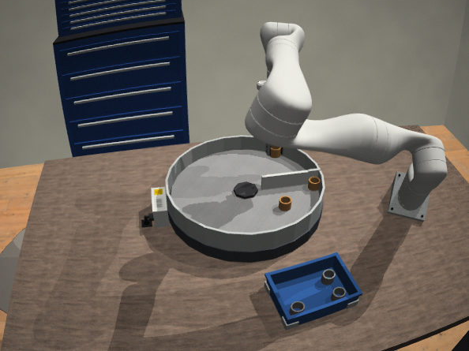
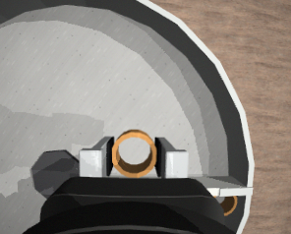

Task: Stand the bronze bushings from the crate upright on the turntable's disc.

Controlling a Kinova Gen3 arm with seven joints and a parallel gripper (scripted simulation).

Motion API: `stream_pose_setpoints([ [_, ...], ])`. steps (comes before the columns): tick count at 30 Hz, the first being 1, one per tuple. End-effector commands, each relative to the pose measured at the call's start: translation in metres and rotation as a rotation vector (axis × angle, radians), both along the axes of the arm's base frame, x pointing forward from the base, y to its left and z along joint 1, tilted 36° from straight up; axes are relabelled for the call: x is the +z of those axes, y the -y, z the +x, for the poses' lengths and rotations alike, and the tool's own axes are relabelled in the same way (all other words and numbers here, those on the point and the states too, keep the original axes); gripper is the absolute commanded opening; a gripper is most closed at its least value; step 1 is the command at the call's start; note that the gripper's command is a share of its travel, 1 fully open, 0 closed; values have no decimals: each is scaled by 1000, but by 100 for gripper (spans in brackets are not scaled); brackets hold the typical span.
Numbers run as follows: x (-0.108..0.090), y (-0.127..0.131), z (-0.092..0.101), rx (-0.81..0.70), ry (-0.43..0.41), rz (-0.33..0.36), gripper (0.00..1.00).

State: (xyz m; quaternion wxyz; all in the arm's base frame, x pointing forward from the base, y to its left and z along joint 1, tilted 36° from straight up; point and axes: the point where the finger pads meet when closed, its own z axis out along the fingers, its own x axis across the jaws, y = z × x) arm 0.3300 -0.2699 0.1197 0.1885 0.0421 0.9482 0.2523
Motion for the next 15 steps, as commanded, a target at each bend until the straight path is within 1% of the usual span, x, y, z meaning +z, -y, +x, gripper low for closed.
stream_pose_setpoints([
  [1, -3, 8, 0, -3, 6, -4, 0],
  [15, -6, 14, 0, -3, 6, -4, 0],
])
